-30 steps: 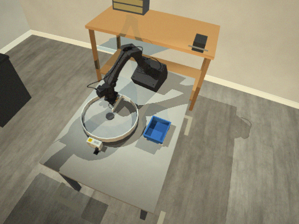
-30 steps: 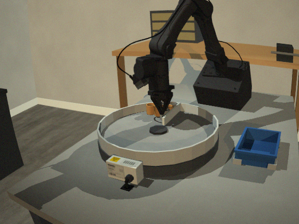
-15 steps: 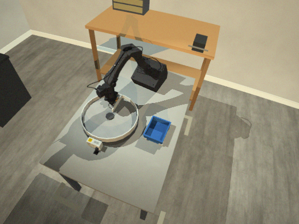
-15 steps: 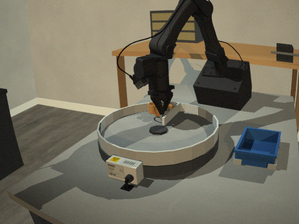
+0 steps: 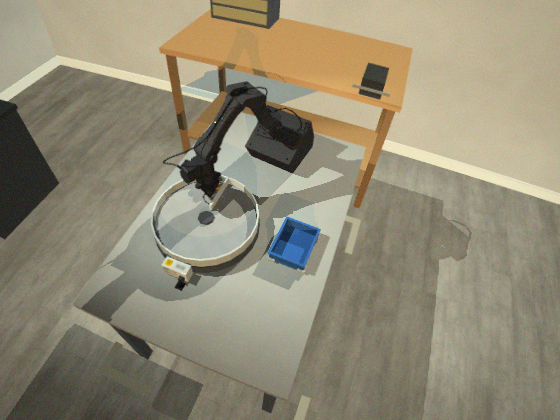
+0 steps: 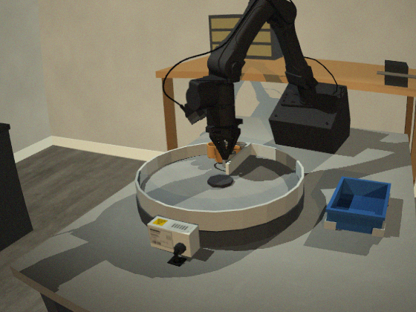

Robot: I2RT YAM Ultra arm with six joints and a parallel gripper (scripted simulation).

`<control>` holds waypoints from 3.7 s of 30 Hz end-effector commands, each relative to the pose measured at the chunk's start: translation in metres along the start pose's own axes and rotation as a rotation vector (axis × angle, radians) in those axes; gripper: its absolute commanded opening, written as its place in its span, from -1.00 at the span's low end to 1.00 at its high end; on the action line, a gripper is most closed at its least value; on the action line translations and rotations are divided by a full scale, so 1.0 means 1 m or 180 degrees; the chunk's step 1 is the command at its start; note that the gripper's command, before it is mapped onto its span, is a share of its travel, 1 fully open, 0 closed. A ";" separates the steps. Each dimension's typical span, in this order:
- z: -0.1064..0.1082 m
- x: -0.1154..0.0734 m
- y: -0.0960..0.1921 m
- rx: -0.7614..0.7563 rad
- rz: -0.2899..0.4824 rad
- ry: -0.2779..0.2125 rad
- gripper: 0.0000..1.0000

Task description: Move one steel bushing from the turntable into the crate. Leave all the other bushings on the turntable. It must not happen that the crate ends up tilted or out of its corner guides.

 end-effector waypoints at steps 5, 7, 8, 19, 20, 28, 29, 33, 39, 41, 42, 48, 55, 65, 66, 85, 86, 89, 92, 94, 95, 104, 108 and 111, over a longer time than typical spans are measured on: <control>-0.001 0.007 0.001 0.0004 -0.0015 0.0040 -0.70; -0.002 0.007 0.001 0.0004 -0.0015 0.0041 -0.70; -0.002 0.007 0.001 0.0005 -0.0013 0.0043 -0.70; 0.003 0.000 -0.002 -0.0001 -0.0081 -0.0037 -0.70; 0.003 0.000 -0.002 -0.0001 -0.0081 -0.0037 -0.70; 0.003 0.000 -0.002 -0.0002 -0.0081 -0.0037 -0.70; 0.003 0.000 -0.002 -0.0002 -0.0081 -0.0037 -0.70; 0.003 0.000 -0.002 -0.0002 -0.0081 -0.0037 -0.70; 0.003 0.000 -0.002 -0.0002 -0.0081 -0.0037 -0.70; 0.003 0.000 -0.002 -0.0002 -0.0081 -0.0037 -0.70; 0.003 0.000 -0.002 -0.0002 -0.0081 -0.0037 -0.70; 0.003 0.000 -0.002 -0.0002 -0.0081 -0.0037 -0.70; -0.001 0.000 -0.001 0.0014 -0.0037 0.0030 -1.00; -0.001 0.000 -0.001 0.0014 -0.0037 0.0030 -1.00; -0.001 0.000 -0.001 0.0014 -0.0036 0.0030 -1.00; -0.001 0.000 -0.001 0.0014 -0.0036 0.0030 -1.00; -0.001 0.000 -0.001 0.0014 -0.0036 0.0030 -1.00; -0.001 0.000 -0.001 0.0014 -0.0036 0.0030 -1.00; -0.001 0.000 -0.001 0.0014 -0.0036 0.0030 -1.00; -0.001 0.000 -0.001 0.0014 -0.0037 0.0030 -1.00; -0.001 0.000 -0.001 0.0014 -0.0038 0.0028 -1.00; 0.004 -0.023 -0.007 -0.0009 -0.0126 -0.0062 -1.00; 0.004 -0.040 -0.006 -0.0010 -0.0116 -0.0070 -1.00; 0.004 -0.054 -0.005 -0.0011 -0.0095 -0.0087 -1.00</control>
Point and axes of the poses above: the point where the finger pads meet when closed, its own x axis out along the fingers, its own z axis across the jaws, y = z × x, the point moved 9 cm from there along -x, back along the fingers, and after that the axes turned 15 degrees about -x, right-handed, at the moved point
